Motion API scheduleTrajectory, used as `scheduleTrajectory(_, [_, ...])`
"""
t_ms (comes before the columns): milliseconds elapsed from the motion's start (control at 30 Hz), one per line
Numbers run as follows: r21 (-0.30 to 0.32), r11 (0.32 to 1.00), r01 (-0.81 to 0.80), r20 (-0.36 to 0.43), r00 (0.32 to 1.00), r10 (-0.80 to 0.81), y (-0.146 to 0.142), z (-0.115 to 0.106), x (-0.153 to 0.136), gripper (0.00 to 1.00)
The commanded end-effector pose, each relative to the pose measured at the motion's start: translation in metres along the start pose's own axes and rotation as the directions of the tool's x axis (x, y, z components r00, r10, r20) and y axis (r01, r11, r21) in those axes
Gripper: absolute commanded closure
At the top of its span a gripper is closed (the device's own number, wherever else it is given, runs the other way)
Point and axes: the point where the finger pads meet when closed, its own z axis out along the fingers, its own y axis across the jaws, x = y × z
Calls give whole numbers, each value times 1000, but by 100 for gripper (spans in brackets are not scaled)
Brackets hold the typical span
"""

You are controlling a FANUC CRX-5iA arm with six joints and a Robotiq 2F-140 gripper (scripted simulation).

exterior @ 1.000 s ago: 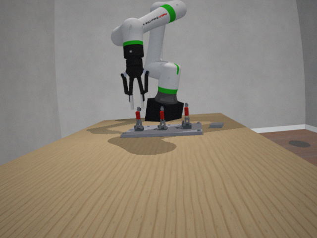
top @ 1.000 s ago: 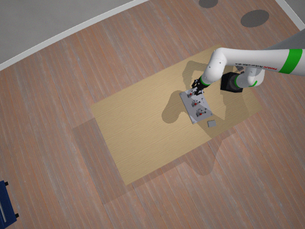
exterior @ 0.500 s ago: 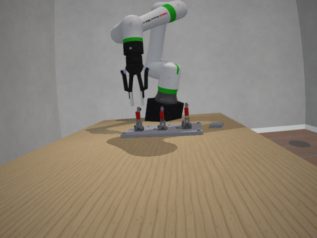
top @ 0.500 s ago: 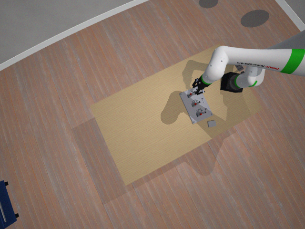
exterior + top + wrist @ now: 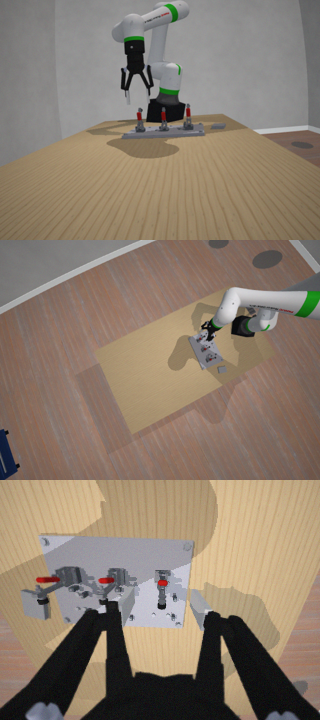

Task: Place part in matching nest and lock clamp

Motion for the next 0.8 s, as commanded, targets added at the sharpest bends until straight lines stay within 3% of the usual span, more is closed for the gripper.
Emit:
scheduleTrajectory(0, [0,1000,0,0,1000,0,0,-5,0,42])
scheduleTrajectory(367, [0,1000,0,0,1000,0,0,-45,0,42])
scheduleTrajectory(767, [0,1000,0,0,1000,0,-2,-48,-1,42])
